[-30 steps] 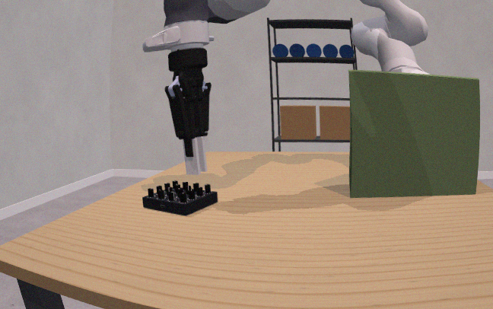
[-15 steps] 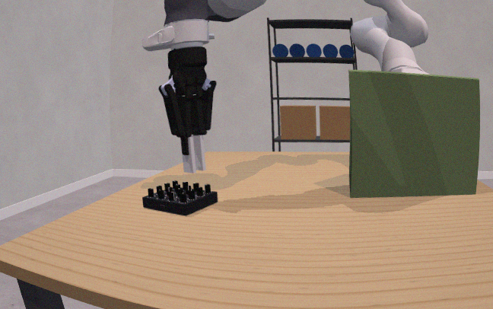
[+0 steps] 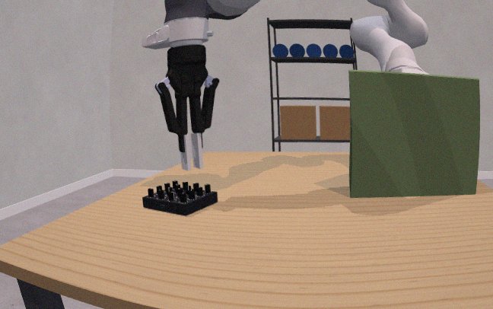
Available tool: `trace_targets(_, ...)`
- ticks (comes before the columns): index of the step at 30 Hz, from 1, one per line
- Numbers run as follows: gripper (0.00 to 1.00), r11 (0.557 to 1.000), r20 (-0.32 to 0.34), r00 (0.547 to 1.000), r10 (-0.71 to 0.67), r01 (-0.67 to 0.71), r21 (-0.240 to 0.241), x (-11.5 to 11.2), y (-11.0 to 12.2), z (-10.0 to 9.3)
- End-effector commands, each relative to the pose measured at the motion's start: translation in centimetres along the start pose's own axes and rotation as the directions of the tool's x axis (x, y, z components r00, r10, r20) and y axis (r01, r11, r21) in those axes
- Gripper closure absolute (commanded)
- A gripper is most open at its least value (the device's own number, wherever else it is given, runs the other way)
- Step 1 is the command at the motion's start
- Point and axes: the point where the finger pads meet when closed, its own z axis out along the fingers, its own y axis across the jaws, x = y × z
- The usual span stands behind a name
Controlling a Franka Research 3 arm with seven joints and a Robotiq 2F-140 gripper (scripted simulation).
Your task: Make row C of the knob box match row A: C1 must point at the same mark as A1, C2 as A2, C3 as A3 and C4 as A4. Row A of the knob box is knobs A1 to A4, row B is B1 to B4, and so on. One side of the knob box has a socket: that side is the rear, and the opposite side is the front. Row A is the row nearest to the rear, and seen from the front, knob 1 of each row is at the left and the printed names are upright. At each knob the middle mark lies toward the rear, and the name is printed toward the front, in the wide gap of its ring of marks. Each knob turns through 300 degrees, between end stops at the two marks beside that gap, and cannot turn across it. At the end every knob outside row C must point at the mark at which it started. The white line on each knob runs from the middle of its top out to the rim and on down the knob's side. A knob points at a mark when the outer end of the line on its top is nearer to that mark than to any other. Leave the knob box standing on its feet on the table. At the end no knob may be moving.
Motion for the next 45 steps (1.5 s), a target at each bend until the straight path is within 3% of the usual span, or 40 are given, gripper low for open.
trace_targets(1, 0.88, 0.988, 0.004, 0.988, 0.156, -0.156, -0.004, -0.2, 0.0, -0.1)
trace_targets(20, 0.88, 0.898, 0.005, 0.898, 0.439, -0.439, 0.012, 0.2, -0.4, -0.8)
trace_targets(34, 0.88, 0.747, 0.017, 0.747, 0.664, -0.665, 0.03, 0.6, -0.8, -1.7)
trace_targets(45, 0.88, 0.741, 0.017, 0.742, 0.67, -0.671, 0.03, 0.6, -0.8, -1.7)
